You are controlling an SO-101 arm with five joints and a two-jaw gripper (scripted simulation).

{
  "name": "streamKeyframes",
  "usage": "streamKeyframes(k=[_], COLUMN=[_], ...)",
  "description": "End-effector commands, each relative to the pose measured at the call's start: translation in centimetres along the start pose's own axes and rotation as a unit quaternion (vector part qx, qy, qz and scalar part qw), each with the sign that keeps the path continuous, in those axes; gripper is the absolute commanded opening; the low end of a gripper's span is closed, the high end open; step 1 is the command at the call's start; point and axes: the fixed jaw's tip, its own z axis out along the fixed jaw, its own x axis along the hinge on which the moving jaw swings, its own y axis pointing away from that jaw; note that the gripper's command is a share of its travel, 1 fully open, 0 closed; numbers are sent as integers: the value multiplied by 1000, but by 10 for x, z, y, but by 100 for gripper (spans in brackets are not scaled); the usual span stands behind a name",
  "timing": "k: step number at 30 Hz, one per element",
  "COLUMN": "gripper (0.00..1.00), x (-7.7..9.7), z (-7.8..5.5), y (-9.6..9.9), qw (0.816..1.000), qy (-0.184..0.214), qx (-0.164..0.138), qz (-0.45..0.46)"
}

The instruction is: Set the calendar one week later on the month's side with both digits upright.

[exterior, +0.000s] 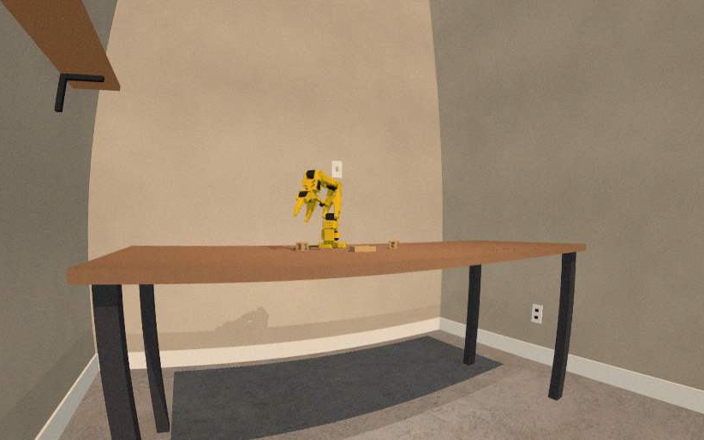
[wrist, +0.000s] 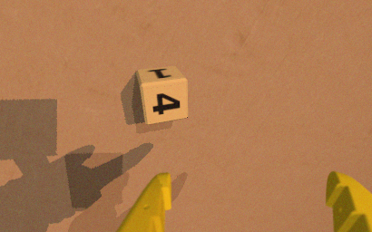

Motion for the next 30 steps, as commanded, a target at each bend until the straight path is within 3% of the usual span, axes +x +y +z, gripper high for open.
streamKeyframes(k=[1,5,9,30], gripper=[35,35,35,35], x=[2,3,3,3], z=[13,26,32,33], y=[2,10,13,14], qw=[999,997,995,995], qy=[3,7,8,8], qx=[-35,-79,-98,-100], qz=[0,0,0,0])
